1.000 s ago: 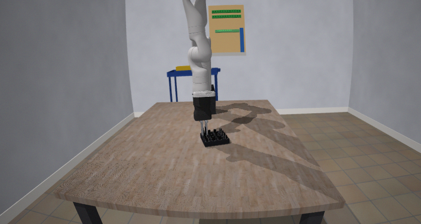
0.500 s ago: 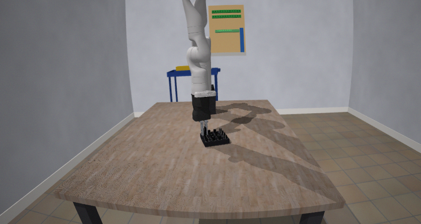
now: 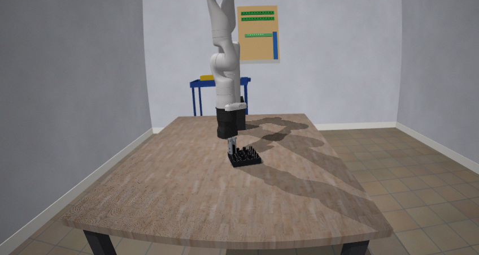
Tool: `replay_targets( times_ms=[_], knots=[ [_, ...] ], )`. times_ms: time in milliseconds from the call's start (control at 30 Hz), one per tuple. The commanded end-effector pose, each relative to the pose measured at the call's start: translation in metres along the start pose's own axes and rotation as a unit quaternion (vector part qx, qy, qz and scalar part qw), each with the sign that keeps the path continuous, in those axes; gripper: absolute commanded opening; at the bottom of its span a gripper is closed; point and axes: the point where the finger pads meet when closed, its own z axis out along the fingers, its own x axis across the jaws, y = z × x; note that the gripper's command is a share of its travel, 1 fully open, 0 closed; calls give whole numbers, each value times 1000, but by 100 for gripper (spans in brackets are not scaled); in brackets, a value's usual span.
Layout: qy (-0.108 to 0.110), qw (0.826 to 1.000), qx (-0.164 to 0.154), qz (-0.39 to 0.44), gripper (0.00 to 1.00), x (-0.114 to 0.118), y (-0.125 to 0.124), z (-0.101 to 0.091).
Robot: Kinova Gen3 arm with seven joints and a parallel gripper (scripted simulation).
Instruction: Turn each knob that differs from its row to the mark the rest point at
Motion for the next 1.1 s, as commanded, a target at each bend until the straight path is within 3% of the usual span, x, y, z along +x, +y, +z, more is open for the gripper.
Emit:
replay_targets(
  times_ms=[0,533,1067],
  knots=[
    [-1,1000,1,-30,30,1,-3,0],
    [-5,976,2,-217,30,-2,-2,0],
    [-3,919,0,-395,30,-1,-1,0]
  ],
)
